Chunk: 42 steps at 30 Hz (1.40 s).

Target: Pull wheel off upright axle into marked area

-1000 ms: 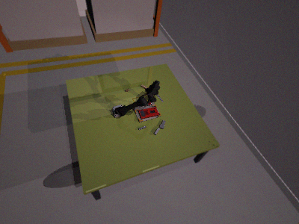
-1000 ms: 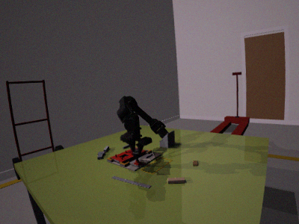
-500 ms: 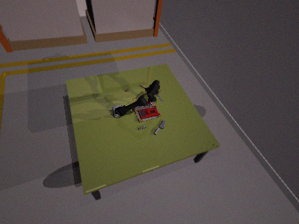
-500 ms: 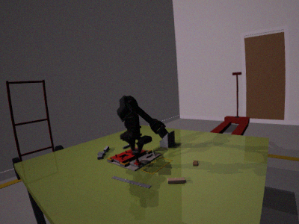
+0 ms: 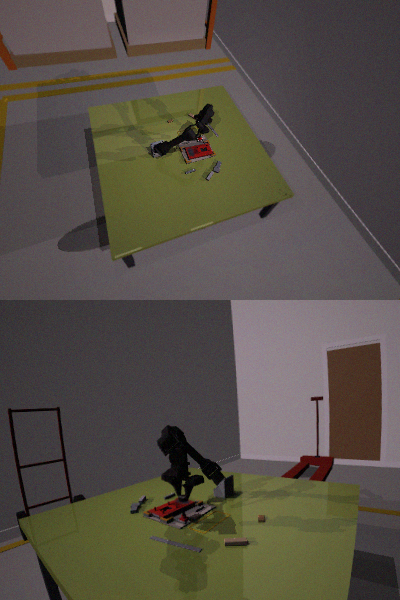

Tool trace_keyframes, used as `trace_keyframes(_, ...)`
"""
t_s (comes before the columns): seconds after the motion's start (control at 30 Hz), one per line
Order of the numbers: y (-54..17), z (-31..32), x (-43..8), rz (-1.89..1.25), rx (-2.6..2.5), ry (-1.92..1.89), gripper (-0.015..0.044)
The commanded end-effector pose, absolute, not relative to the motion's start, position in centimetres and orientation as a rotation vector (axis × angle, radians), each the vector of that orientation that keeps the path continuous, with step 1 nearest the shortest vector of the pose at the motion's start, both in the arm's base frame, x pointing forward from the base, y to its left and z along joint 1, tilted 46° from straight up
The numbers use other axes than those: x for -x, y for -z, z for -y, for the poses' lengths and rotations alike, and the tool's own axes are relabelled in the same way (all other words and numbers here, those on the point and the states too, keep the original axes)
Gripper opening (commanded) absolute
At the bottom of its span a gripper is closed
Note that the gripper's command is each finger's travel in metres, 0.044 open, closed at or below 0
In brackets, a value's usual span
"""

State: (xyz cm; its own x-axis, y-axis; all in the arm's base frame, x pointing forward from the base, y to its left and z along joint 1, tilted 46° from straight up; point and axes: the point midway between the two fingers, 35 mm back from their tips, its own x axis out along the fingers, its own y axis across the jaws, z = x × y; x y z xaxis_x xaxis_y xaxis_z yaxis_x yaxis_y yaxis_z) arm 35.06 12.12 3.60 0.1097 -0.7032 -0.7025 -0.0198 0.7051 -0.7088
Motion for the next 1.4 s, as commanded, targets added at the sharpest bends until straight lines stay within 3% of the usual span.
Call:
trace_keyframes(0.0,-1.9,-14.0,-33.6,-1.391,0.656,0.547,0.0000)
trace_keyframes(0.57,2.3,-18.1,-28.9,-1.393,0.653,0.548,0.0000)
trace_keyframes(1.37,9.0,-11.3,-30.1,-1.390,0.655,0.551,0.0000)
